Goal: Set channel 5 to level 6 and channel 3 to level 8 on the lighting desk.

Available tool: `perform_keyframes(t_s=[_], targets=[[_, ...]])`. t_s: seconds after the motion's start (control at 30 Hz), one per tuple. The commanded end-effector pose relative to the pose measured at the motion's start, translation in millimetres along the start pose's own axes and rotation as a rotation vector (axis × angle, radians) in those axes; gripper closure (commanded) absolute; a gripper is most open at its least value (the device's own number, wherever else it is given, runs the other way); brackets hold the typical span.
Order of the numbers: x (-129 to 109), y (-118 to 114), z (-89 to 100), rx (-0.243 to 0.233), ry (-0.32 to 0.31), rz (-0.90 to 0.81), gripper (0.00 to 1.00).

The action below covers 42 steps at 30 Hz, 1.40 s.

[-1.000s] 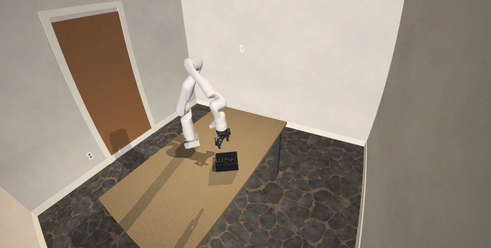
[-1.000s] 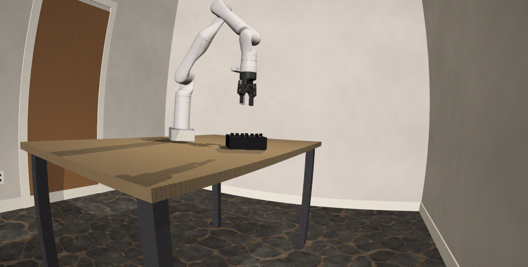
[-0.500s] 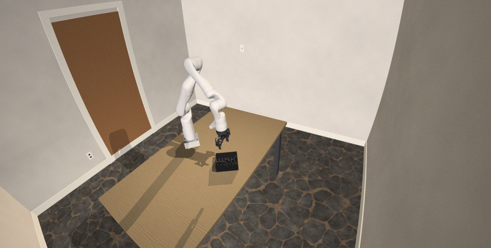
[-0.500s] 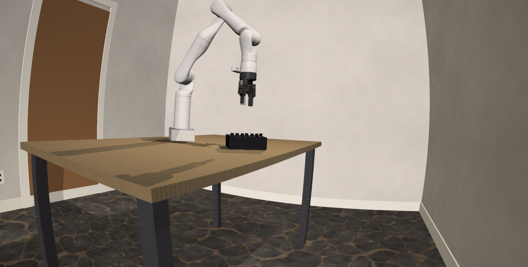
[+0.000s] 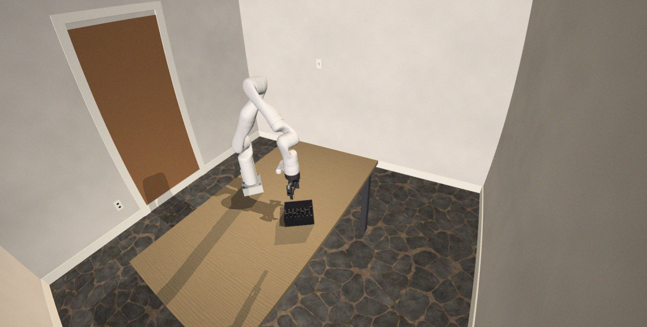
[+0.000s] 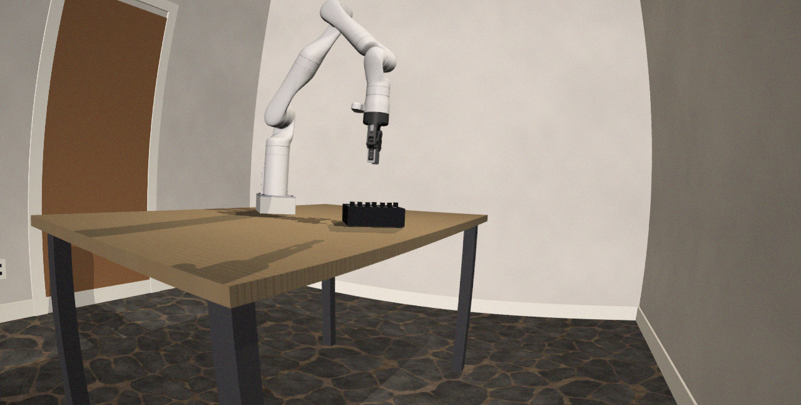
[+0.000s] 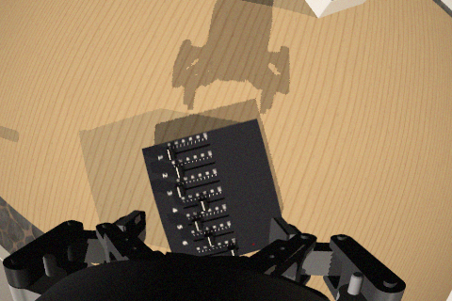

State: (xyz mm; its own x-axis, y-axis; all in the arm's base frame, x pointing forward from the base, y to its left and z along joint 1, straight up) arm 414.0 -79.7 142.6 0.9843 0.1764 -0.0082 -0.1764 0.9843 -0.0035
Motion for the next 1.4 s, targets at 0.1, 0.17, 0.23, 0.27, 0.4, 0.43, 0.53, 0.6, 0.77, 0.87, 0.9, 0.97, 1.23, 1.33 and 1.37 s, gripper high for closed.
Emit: perform_keyframes(t_s=[0.1,0.17,0.23,0.27,0.4,0.43,0.53,0.6,0.77,0.87,0.9,0.97,1.23,1.33,1.37], targets=[[-1.9,-6.3,-5.6,0.001,0.008,0.080,0.00],[-2.2,-8.4,-8.4,0.000,0.012,0.146,0.00],[-2.5,-10.7,-11.3,-0.001,0.015,0.216,0.00],[-2.6,-11.9,-12.8,-0.001,0.017,0.253,0.00],[-3.0,-16.7,-19.1,-0.001,0.023,0.408,0.00],[-3.1,-17.9,-20.7,-0.001,0.025,0.448,0.00],[-3.2,-21.7,-25.6,0.001,0.028,0.573,0.00],[-3.1,-24.2,-28.8,0.002,0.030,0.658,0.00],[-2.9,-27.9,-33.6,0.004,0.031,0.787,0.00],[-2.4,-31.5,-38.3,0.006,0.031,0.915,0.00],[-2.2,-32.7,-39.8,0.007,0.030,0.957,0.00],[-1.7,-35.0,-42.7,0.008,0.029,1.041,0.00],[0.1,-41.5,-50.5,0.010,0.021,1.279,0.00],[1.2,-44.4,-53.9,0.010,0.016,1.387,0.00],[1.6,-45.3,-54.9,0.009,0.014,1.421,0.00]])
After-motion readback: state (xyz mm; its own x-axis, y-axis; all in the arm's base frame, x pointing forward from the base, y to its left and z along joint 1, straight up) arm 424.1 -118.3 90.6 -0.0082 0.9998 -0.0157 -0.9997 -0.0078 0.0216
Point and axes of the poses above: the point where the finger pads meet when closed, its own z axis back along the fingers, its own y axis across the jaws, x = y × z, the point moved 2 cm from there along z, back along the fingers, and after that the axes turned 6 degrees about -z, right-handed, at the moved point
